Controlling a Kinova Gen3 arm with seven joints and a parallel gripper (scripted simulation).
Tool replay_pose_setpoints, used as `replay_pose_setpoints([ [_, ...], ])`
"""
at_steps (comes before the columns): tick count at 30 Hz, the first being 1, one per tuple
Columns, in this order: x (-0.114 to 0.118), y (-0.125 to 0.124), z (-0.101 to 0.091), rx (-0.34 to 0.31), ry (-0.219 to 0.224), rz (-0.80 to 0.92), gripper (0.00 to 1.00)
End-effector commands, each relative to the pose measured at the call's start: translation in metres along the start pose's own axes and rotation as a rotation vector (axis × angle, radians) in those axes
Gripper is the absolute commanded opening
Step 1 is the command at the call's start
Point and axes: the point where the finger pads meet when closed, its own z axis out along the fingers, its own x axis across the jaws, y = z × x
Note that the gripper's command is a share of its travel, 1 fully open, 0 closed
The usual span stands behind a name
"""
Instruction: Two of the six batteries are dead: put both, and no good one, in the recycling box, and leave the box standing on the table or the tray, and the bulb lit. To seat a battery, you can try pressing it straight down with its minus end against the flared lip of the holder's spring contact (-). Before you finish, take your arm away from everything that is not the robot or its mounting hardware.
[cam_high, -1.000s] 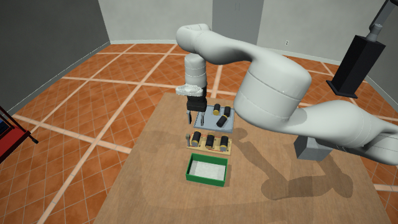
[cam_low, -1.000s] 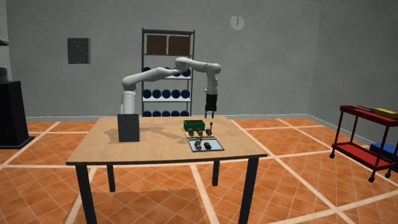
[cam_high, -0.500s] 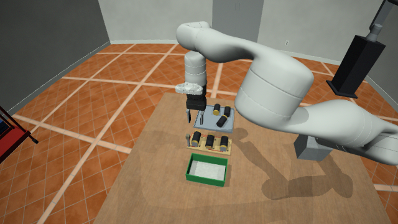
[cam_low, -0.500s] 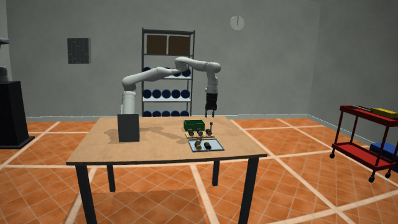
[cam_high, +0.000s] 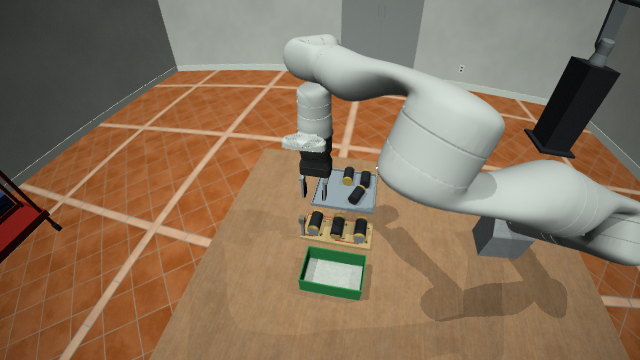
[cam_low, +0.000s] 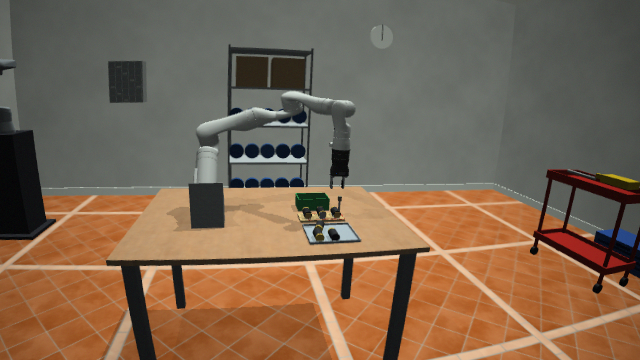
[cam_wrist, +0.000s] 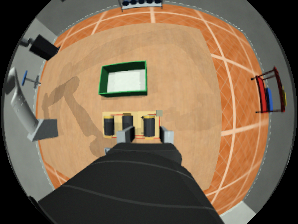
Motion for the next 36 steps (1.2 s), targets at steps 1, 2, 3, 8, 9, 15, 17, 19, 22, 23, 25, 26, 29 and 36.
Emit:
replay_pose_setpoints([
  [1, 0.0, 0.0, -0.001, -0.001, 0.002, 0.0, 0.9],
  [2, 0.0, 0.0, -0.001, -0.001, 0.002, 0.0, 0.9],
  [3, 0.0, 0.0, -0.001, -0.001, 0.002, 0.0, 0.9],
  [8, 0.0, 0.0, 0.009, -0.001, 0.002, 0.0, 0.9],
  [9, 0.0, 0.0, 0.017, -0.001, 0.002, 0.0, 0.9],
  [15, 0.001, 0.0, 0.056, -0.001, 0.002, 0.0, 0.9],
  [17, 0.001, 0.0, 0.071, -0.001, 0.002, 0.0, 0.9],
  [19, 0.001, 0.0, 0.076, -0.001, 0.002, 0.0, 0.9],
  [22, 0.001, 0.0, 0.076, -0.001, 0.002, 0.0, 0.9],
  [23, 0.001, 0.0, 0.076, -0.001, 0.002, 0.0, 0.9],
  [25, 0.001, 0.0, 0.076, -0.001, 0.002, 0.0, 0.9],
  [26, 0.001, 0.0, 0.076, -0.001, 0.002, 0.0, 0.9],
  [29, 0.001, 0.0, 0.076, -0.001, 0.002, 0.0, 0.9],
  [36, 0.001, 0.0, 0.076, -0.001, 0.002, 0.0, 0.9],
])
